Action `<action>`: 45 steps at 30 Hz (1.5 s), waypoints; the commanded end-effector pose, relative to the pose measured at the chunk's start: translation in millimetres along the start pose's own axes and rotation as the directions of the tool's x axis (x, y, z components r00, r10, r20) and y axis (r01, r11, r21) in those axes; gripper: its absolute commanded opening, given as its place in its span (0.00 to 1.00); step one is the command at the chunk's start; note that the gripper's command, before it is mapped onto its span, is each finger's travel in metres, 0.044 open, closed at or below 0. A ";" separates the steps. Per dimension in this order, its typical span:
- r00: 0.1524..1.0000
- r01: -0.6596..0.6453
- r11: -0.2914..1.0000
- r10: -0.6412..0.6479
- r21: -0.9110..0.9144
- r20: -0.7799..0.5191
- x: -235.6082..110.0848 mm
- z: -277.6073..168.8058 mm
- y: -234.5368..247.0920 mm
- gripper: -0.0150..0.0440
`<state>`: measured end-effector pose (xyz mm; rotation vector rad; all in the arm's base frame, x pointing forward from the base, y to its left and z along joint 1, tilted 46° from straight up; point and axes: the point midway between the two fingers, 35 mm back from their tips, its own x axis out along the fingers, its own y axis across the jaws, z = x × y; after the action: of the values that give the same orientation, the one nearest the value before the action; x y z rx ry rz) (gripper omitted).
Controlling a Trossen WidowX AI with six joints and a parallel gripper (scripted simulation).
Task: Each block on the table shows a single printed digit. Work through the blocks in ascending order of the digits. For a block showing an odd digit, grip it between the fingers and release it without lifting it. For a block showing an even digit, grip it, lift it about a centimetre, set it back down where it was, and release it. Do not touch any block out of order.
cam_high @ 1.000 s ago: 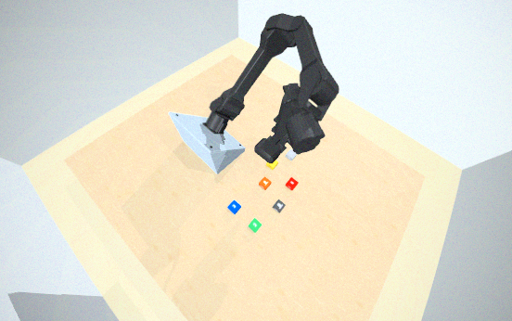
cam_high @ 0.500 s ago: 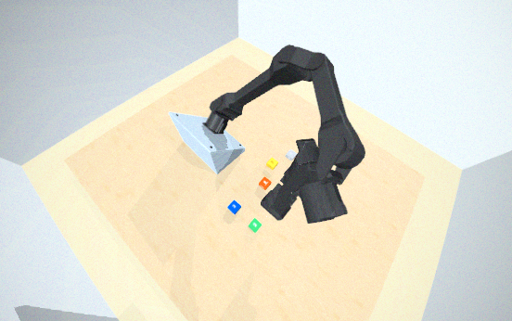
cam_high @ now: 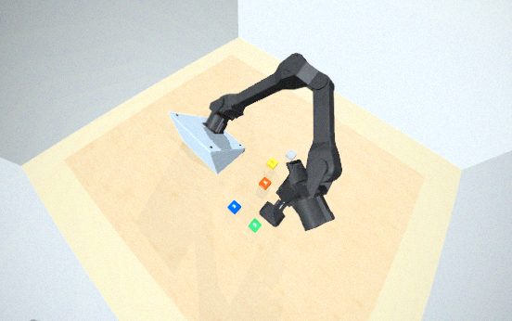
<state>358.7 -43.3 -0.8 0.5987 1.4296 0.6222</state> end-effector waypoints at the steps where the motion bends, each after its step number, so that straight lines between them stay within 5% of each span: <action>1: 1.000 -0.001 1.000 0.001 0.005 0.016 3.0 1.4 -0.3 0.93; 23: 1.000 -0.003 1.000 0.003 0.005 0.016 35.3 1.7 0.1 0.93; 34: 1.000 -0.003 1.000 0.003 0.005 0.016 35.3 1.7 0.1 0.46; 45: 1.000 -0.003 1.000 0.003 0.005 0.016 35.3 1.7 0.1 0.46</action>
<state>361.6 -18.7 -25.5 0.6002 1.4170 0.6162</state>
